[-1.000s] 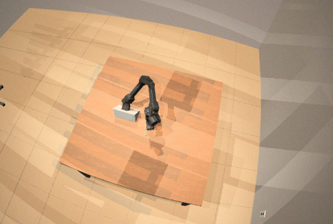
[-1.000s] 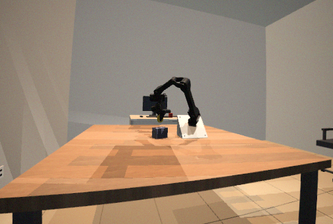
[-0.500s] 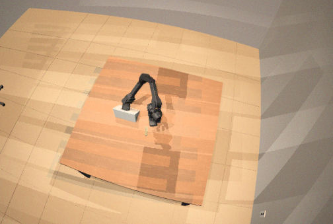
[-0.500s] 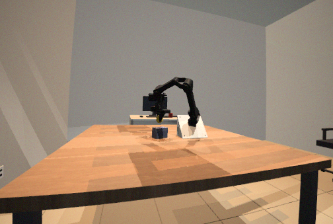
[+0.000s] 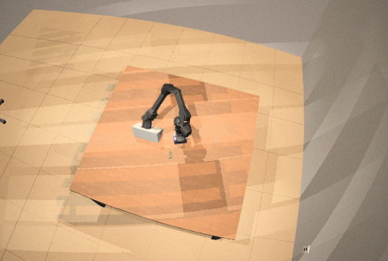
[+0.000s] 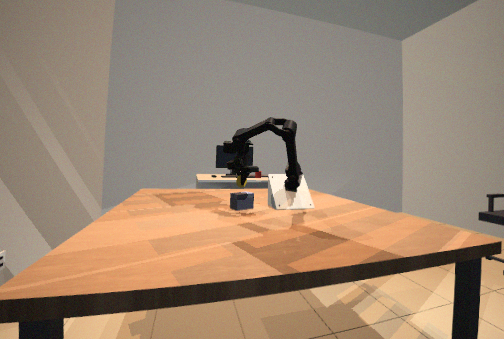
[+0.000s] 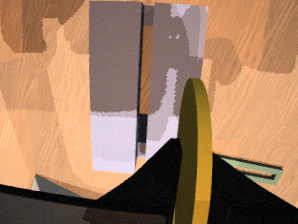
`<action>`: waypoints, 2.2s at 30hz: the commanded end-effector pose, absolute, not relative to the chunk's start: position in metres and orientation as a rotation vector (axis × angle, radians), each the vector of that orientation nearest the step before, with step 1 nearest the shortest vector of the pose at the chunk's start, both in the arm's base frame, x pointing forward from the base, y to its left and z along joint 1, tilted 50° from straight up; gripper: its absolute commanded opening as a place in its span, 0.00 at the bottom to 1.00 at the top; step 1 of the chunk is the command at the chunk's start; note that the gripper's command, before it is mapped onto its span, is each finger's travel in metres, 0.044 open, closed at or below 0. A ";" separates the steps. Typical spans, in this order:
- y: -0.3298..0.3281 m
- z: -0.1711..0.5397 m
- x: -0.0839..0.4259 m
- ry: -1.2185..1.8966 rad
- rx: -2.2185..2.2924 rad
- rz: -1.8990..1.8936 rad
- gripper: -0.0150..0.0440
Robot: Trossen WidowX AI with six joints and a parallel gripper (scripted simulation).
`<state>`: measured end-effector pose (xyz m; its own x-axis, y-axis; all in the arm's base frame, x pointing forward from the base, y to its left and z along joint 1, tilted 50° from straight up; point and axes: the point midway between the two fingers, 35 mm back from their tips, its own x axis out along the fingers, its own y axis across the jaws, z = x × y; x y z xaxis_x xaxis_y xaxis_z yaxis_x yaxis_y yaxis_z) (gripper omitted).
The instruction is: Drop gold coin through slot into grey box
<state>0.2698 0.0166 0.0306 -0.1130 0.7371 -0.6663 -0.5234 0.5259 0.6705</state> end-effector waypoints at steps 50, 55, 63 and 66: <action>0.036 0.042 0.266 1.301 0.216 1.074 0.25; 0.037 0.042 0.264 1.304 0.220 1.071 0.25; 0.038 0.040 0.264 1.304 0.221 1.071 0.25; 0.039 0.040 0.264 1.303 0.220 1.072 0.25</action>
